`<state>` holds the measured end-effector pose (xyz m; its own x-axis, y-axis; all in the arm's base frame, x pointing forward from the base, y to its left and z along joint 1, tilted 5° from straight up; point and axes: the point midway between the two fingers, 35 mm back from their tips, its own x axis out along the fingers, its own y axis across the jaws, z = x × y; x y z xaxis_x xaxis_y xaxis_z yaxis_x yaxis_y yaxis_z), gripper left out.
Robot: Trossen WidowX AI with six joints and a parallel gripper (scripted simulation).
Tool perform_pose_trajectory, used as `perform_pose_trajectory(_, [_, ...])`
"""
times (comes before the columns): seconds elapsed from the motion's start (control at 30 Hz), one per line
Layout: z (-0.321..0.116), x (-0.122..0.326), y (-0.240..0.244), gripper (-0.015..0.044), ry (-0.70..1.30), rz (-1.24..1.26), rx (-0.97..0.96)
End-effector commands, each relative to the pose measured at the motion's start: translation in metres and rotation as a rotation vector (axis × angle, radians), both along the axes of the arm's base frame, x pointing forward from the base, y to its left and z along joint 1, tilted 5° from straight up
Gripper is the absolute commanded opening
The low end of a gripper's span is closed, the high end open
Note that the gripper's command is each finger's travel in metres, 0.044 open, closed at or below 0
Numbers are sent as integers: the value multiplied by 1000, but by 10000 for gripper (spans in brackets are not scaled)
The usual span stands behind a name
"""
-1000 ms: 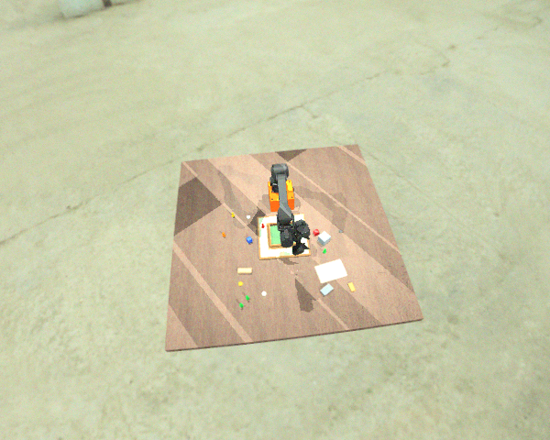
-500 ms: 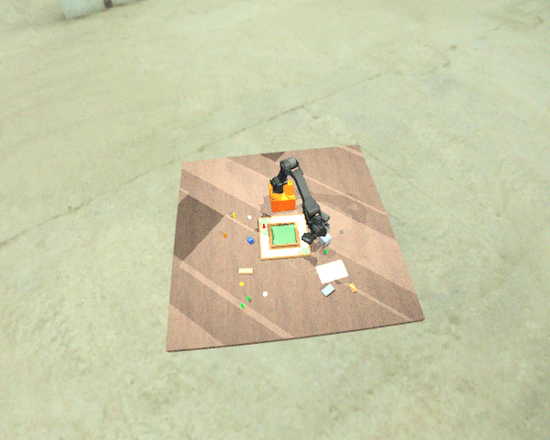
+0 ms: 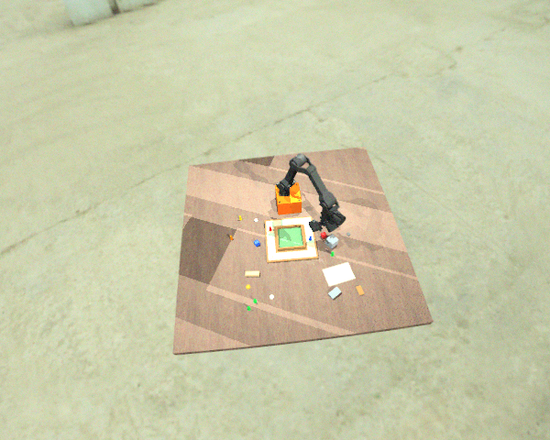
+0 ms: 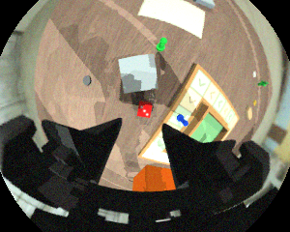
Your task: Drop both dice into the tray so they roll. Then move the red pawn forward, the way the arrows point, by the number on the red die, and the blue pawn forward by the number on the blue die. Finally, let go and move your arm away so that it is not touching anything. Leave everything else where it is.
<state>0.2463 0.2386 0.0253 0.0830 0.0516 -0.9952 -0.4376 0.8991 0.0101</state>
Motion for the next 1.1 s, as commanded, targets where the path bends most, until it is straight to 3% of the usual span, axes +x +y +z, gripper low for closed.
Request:
perform_pose_trajectory(0.0, [0,1,-2,275,-11,-28,-4])
perform_pose_trajectory(1.07, [-61,8,1,275,-11,-28,-5])
